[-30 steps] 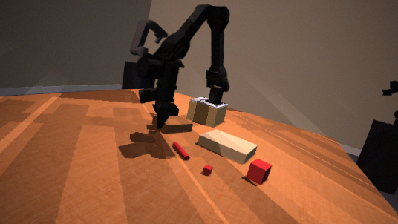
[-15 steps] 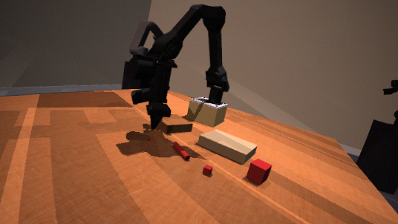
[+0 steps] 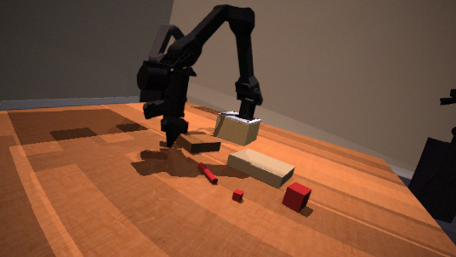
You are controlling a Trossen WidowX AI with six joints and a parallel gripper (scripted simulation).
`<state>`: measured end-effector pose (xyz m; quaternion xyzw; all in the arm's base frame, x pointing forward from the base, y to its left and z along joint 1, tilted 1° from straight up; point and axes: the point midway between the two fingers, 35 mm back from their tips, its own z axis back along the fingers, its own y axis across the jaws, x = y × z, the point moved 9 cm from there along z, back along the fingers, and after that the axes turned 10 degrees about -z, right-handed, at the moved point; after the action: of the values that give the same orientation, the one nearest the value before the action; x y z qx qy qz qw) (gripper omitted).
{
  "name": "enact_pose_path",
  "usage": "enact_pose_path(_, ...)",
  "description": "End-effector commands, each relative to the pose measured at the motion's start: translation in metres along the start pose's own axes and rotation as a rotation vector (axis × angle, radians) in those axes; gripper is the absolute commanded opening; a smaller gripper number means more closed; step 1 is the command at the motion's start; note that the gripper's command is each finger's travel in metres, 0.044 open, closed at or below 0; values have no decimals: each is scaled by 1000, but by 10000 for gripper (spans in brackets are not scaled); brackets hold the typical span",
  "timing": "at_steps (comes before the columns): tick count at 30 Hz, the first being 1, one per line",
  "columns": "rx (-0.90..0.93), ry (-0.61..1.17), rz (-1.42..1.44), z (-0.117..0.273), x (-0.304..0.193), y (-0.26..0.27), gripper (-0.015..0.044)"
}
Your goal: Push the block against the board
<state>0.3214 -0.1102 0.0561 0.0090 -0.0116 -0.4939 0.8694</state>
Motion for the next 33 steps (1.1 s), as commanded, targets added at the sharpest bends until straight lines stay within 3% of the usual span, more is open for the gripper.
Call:
enact_pose_path(1, 8, -9, 5, 33, 1, 1, 0)
enact_pose_path(4, 7, -6, 5, 53, 0, 0, 0)
enact_pose_path(11, 7, -6, -18, 53, 0, -3, 0)
enact_pose_path(33, 2, -6, -778, 53, 1, -79, 0)
